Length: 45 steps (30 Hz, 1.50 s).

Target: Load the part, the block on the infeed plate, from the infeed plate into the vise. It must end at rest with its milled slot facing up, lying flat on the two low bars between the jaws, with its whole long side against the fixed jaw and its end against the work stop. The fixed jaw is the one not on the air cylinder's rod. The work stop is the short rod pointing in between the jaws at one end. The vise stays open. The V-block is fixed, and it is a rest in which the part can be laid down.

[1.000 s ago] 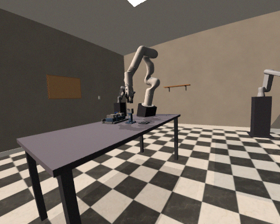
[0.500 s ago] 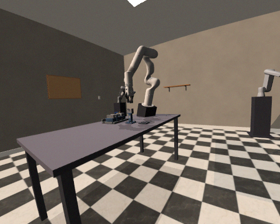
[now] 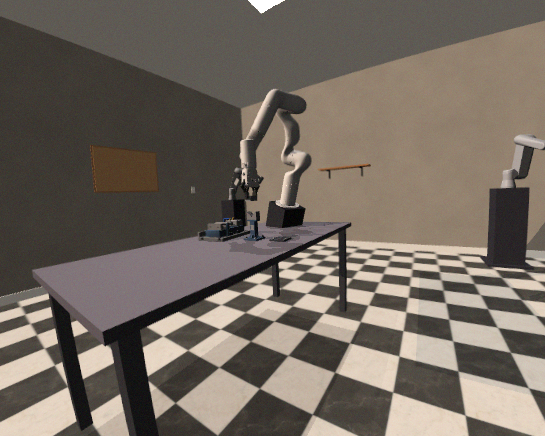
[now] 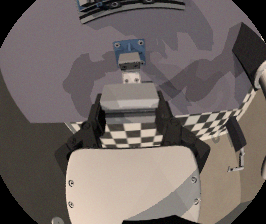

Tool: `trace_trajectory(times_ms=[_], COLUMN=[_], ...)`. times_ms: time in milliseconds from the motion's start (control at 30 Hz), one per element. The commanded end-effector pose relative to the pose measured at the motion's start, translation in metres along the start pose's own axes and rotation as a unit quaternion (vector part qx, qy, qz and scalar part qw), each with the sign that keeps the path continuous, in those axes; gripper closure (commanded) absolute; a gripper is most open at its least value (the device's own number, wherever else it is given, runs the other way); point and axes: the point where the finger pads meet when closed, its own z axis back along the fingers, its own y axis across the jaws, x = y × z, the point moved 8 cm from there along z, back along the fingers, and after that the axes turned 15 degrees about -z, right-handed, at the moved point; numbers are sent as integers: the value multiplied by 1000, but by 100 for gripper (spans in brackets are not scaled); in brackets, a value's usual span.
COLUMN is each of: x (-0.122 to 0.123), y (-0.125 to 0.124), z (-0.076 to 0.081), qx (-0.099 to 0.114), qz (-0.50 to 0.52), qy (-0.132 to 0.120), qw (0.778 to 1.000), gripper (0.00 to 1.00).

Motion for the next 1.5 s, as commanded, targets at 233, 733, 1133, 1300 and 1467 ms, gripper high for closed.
trace_trajectory(times_ms=[233,733,1133,1300,1467], x=[-18,-58,-98,-120,-132], y=[-19,-52,-79,-90,-97], z=[1,1,1,1,1], qx=[-1,-1,-1,-1,-1], qz=[-77,-223,-353,-415,-451], qy=[0,0,0,0,0], qw=[997,975,936,910,893], gripper=[100,100,100,100,100])
